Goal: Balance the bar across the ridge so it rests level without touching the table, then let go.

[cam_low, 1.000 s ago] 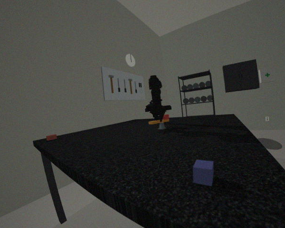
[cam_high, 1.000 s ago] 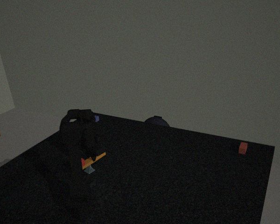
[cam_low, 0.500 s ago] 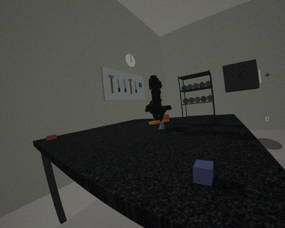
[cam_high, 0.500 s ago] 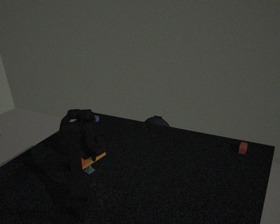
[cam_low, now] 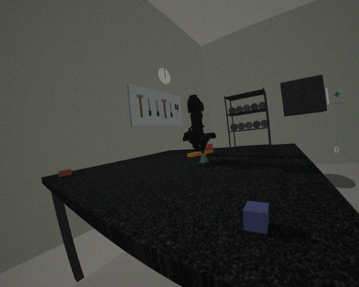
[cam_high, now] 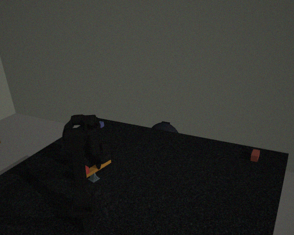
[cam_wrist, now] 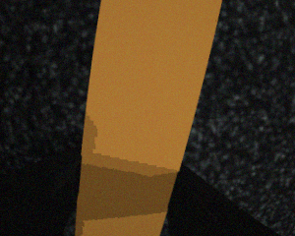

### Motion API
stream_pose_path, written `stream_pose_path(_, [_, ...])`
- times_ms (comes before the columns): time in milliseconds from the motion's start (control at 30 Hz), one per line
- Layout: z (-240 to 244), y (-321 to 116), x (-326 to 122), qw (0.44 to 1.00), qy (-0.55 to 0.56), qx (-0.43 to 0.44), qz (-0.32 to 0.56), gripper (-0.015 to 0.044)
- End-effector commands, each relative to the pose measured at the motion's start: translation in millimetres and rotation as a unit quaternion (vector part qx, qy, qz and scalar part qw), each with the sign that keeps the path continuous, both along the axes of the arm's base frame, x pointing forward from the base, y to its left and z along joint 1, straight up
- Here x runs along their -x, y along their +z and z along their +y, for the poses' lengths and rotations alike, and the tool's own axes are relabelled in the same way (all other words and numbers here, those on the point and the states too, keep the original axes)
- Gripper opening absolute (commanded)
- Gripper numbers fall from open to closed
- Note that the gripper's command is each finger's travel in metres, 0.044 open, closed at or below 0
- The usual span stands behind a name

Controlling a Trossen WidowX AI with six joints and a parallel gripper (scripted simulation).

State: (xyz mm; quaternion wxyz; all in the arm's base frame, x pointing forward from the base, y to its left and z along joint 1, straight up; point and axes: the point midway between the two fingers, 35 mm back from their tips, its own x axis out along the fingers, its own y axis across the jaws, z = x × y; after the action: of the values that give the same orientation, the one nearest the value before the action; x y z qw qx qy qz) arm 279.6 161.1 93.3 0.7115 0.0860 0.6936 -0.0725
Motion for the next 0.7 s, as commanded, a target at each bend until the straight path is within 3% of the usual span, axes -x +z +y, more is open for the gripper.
stream_pose_path(0, [-0.1, -2.4, 0.0, 1.0, 0.0, 0.001, 0.001, 0.0])
stream_pose_path(667, [-0.1, -0.7, -0.4, 1.0, 0.0, 0.001, 0.001, 0.0])
